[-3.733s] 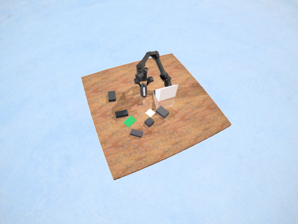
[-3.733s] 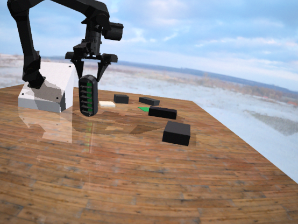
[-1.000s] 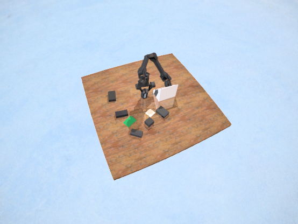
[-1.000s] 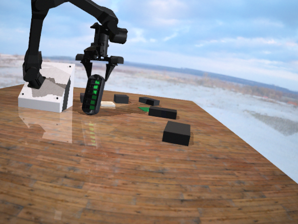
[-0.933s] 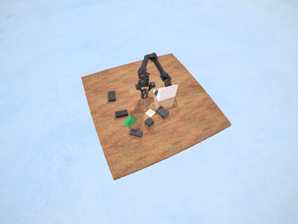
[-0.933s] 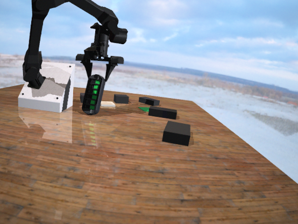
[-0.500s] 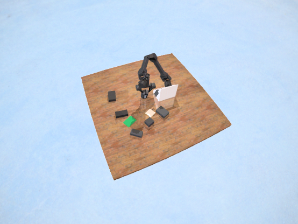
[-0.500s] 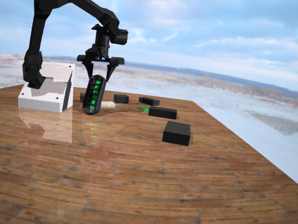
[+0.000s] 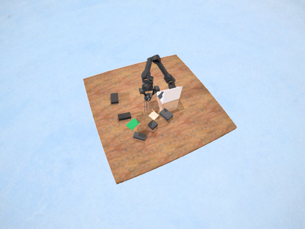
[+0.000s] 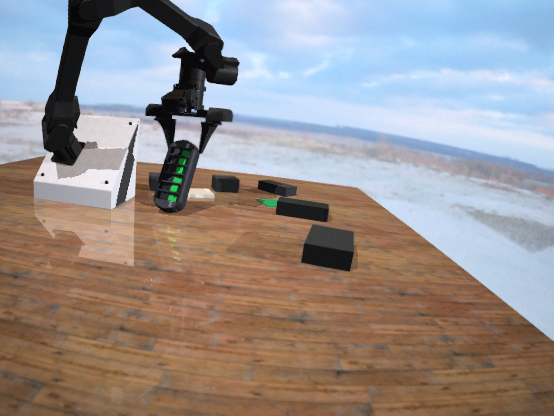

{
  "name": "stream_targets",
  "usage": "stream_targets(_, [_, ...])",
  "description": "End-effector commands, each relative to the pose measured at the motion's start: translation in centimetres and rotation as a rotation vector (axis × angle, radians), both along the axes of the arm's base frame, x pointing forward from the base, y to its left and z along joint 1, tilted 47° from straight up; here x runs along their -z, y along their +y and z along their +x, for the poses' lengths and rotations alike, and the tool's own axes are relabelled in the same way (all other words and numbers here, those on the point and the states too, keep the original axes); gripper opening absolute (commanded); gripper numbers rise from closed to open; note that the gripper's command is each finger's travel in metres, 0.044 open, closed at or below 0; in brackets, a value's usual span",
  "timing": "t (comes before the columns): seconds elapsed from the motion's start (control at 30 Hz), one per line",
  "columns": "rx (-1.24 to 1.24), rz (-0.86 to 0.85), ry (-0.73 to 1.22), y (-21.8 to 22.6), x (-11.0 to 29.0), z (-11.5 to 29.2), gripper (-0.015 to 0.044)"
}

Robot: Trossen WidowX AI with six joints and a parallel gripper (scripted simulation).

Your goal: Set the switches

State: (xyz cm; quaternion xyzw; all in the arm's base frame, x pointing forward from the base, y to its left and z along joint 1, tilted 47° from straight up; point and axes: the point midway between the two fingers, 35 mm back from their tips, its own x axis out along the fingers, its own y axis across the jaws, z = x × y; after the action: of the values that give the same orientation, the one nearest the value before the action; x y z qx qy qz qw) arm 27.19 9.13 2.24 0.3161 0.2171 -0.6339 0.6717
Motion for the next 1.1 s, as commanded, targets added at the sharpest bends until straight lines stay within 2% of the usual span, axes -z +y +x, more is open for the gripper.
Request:
stream_targets(0.0, [0.012, -0.007, 0.006, -0.2, 0.6, 0.1, 0.0338])
stream_targets(1.07, [0.012, -0.006, 0.005, 0.5, 3.0, 0.4, 0.0338])
